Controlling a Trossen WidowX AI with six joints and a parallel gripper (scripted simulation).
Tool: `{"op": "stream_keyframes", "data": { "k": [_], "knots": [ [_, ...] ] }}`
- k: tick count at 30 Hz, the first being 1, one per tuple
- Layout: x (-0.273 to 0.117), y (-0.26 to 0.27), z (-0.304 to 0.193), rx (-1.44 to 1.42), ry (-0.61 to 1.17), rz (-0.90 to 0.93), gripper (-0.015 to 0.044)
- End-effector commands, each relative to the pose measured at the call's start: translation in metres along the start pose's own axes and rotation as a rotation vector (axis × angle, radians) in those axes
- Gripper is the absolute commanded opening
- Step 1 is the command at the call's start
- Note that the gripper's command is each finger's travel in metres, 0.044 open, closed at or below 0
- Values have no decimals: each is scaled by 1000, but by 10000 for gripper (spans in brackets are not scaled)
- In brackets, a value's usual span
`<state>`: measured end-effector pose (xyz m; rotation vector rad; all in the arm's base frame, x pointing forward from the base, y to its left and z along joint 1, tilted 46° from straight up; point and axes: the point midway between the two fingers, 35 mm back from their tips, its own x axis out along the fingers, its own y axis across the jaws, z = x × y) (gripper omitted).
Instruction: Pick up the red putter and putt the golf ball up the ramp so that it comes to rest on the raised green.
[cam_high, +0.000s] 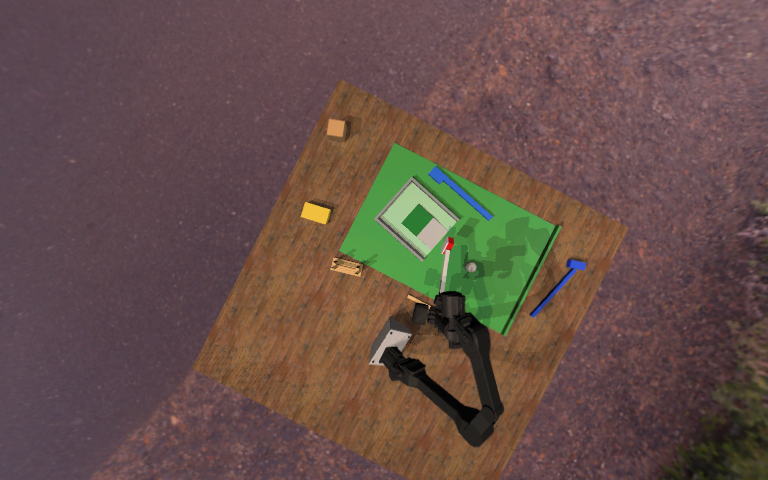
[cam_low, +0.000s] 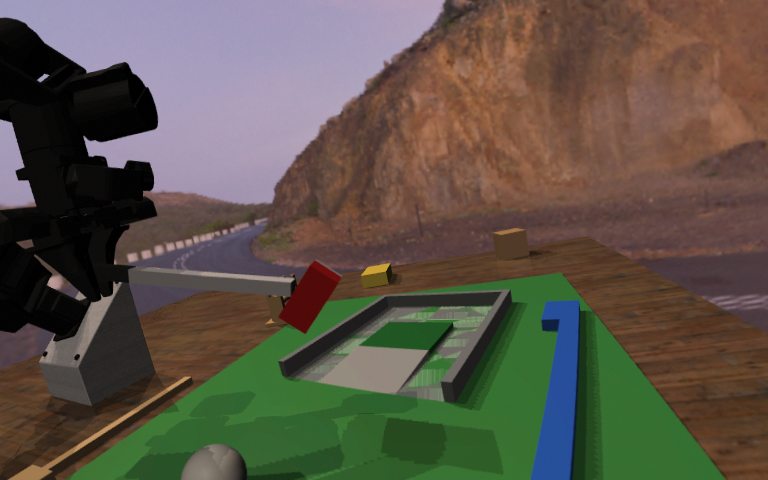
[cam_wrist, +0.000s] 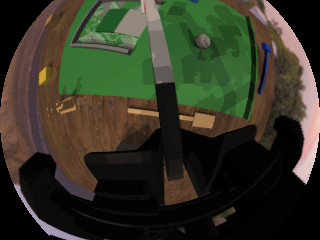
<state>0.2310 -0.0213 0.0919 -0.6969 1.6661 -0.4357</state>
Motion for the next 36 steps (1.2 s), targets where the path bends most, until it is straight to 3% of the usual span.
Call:
{"op": "stream_keyframes", "data": {
  "k": [1,10,19,36],
  "knots": [
    [-3,-20,-14,167,-7,-26,0],
    [-5,-55,-47,516,-5,-81,0],
    [-4,-56,-47,523,-6,-81,0],
    [38,-60,-48,524,-7,-83,0]
  ]
}}
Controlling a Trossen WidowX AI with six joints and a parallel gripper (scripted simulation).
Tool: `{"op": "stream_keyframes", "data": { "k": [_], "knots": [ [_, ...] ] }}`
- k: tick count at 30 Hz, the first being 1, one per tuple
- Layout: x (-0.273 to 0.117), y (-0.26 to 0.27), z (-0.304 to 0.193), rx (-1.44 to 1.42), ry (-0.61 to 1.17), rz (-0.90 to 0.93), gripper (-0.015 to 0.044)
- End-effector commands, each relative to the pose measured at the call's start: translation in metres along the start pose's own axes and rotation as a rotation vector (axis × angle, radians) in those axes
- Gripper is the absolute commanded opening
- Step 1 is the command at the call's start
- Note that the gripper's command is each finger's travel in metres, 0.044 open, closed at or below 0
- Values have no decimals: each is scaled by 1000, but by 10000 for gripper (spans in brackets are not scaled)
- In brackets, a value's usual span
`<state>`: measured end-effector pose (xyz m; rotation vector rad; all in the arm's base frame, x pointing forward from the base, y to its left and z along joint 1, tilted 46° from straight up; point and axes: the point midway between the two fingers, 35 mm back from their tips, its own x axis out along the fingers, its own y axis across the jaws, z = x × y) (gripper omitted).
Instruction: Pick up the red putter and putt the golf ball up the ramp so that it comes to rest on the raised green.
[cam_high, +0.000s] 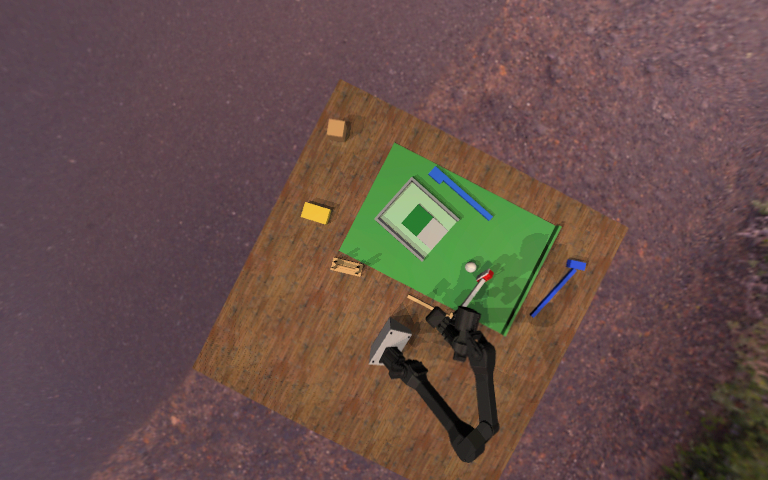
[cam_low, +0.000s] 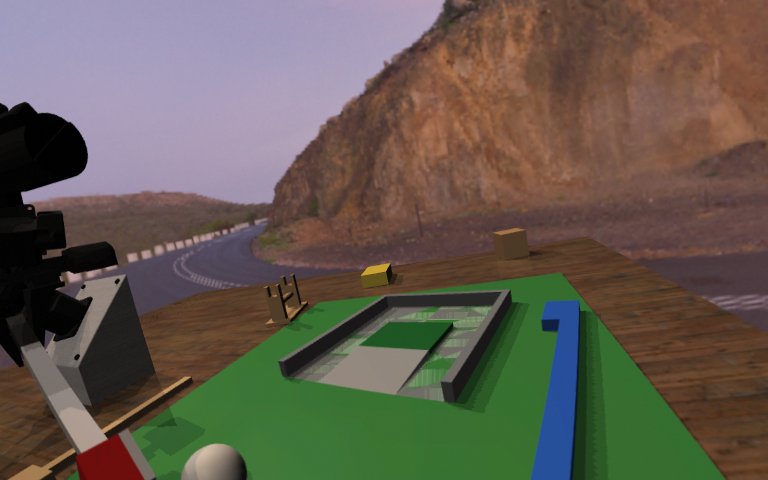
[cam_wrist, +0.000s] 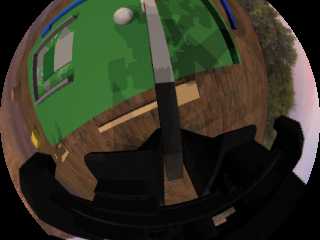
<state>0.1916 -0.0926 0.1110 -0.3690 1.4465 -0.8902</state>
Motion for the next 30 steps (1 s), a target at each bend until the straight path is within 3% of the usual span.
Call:
{"op": "stream_keyframes", "data": {
  "k": [1,16,30],
  "knots": [
    [3,-2,1,2,-15,-1,0],
    [27,-2,1,3,-16,-3,0],
    [26,-7,1,2,-6,1,0]
  ]
}}
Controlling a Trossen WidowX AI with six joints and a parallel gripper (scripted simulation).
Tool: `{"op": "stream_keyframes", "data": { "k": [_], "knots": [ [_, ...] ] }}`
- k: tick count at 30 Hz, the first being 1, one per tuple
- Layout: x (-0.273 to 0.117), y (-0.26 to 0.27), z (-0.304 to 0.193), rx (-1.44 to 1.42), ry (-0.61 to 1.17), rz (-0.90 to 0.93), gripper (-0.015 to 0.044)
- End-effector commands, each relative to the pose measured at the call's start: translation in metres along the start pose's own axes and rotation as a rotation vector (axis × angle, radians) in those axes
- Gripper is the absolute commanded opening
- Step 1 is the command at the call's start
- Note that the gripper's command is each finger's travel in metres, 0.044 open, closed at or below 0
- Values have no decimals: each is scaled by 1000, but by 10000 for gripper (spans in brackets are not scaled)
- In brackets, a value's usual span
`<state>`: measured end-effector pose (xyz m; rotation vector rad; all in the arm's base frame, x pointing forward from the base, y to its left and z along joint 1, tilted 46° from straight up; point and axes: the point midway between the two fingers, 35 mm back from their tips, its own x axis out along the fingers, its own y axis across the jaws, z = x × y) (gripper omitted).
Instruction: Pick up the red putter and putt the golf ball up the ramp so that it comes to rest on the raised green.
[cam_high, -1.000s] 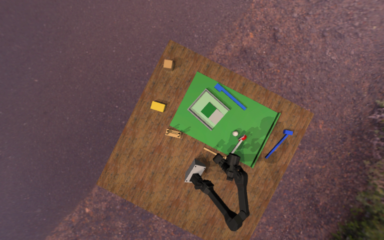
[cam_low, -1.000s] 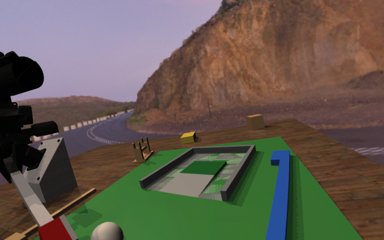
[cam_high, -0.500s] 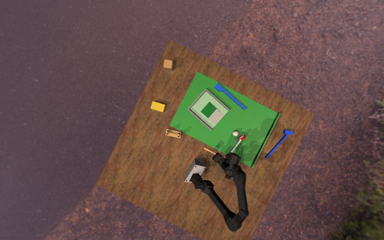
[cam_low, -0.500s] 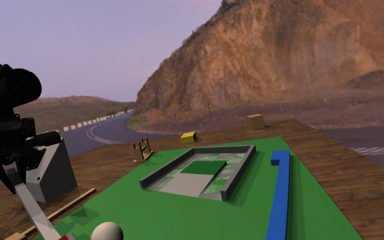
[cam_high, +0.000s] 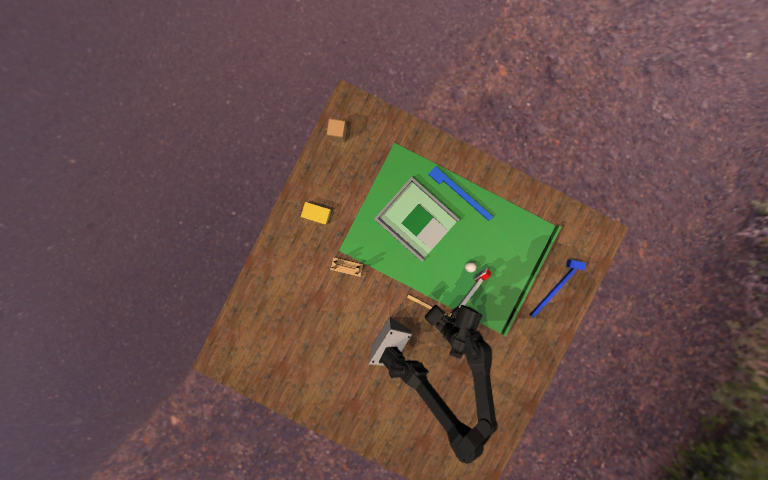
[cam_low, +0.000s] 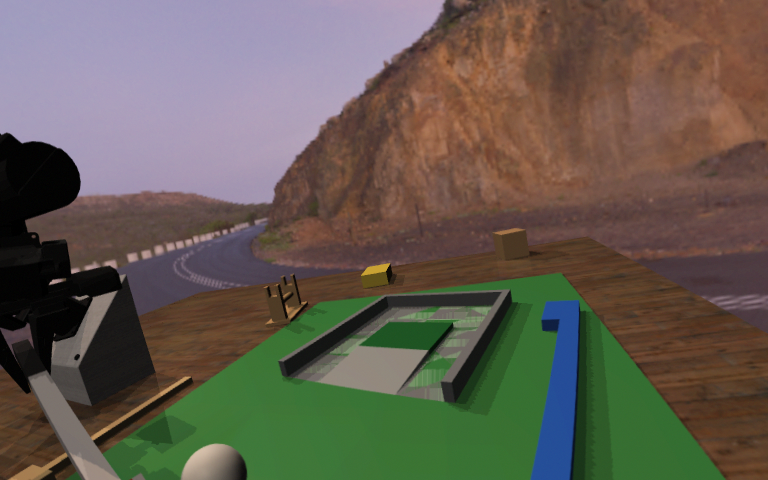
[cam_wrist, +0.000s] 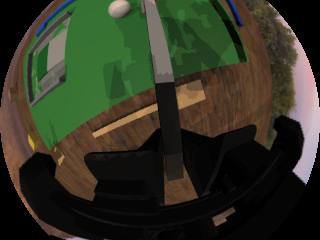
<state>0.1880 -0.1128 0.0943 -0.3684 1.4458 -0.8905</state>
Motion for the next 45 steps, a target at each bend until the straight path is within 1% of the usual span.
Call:
{"op": "stream_keyframes", "data": {
  "k": [1,7,17,19,22,26,28,35,45],
  "knots": [
    [0,-9,1,2,-7,1,0],
    [1,-30,2,2,-16,-4,0],
    [2,-25,2,-2,-7,1,0],
    [2,-7,6,-2,-9,9,0],
    [1,35,11,-3,-10,19,0],
    [1,90,5,0,-13,11,0],
    [1,107,0,3,-15,4,0],
    [-7,110,0,3,-16,4,0],
    [-58,109,-1,2,-14,5,0]
  ]
}}
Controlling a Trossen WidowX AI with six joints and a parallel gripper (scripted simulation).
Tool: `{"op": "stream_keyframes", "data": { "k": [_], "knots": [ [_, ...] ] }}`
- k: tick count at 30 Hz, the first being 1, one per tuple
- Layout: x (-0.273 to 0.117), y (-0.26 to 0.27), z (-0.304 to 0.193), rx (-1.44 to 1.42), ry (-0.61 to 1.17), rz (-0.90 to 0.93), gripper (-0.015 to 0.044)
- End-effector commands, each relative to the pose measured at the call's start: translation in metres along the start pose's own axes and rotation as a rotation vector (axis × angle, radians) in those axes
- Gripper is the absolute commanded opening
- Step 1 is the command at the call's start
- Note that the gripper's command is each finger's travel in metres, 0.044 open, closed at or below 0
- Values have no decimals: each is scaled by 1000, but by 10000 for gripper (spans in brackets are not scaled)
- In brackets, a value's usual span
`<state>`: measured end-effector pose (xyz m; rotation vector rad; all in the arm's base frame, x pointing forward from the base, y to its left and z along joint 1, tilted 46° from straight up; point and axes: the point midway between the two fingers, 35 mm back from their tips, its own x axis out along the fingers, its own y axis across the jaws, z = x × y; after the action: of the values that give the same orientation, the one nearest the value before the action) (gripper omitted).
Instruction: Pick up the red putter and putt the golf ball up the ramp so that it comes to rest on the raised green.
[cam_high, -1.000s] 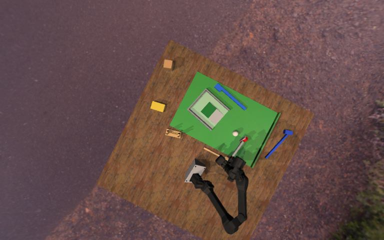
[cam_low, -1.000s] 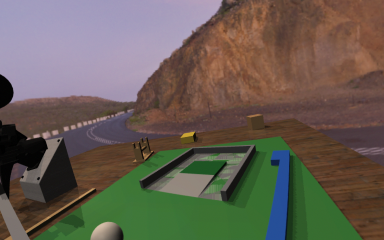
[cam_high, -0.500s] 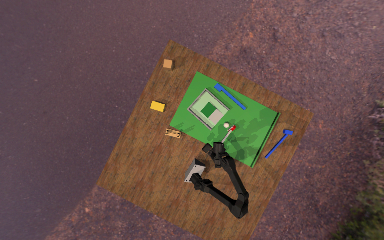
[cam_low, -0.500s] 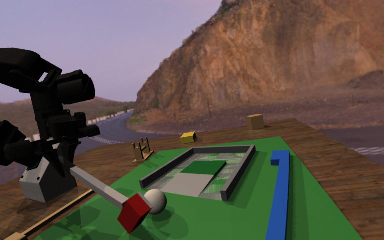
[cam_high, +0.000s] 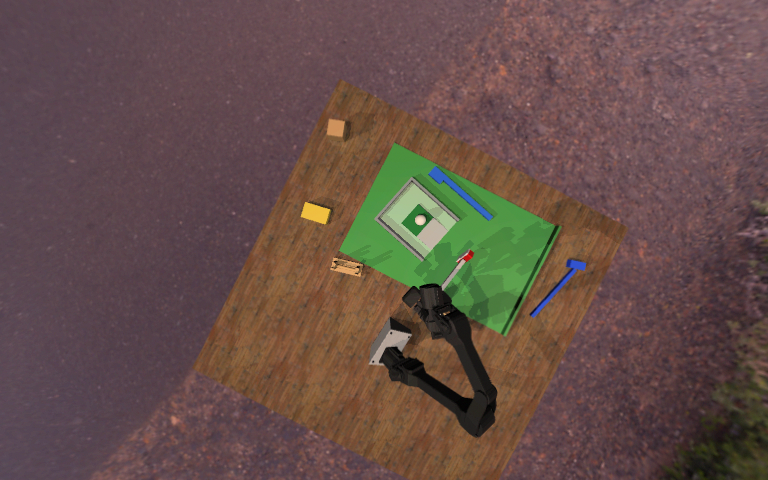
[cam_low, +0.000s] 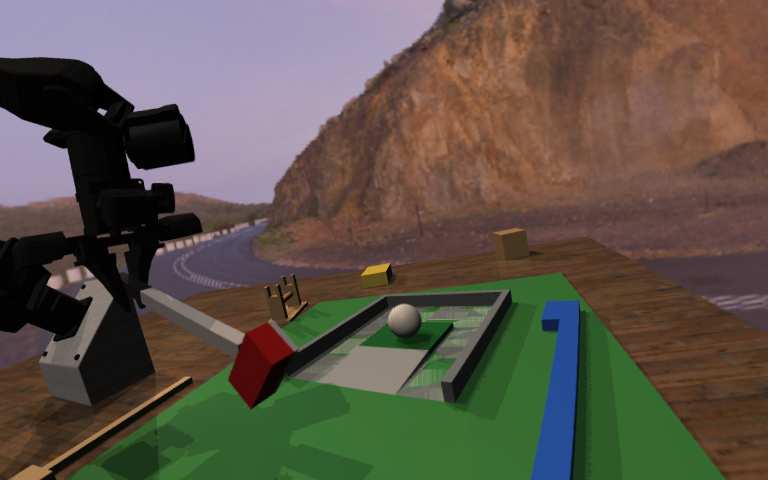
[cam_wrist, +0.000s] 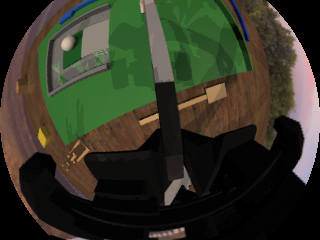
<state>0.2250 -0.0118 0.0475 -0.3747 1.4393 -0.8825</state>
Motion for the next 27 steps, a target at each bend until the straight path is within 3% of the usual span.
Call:
{"op": "stream_keyframes", "data": {
  "k": [1,27],
  "knots": [
    [-15,0,0,7,-4,3,0],
    [-7,1,0,-1,-4,1,0]
  ]
}}
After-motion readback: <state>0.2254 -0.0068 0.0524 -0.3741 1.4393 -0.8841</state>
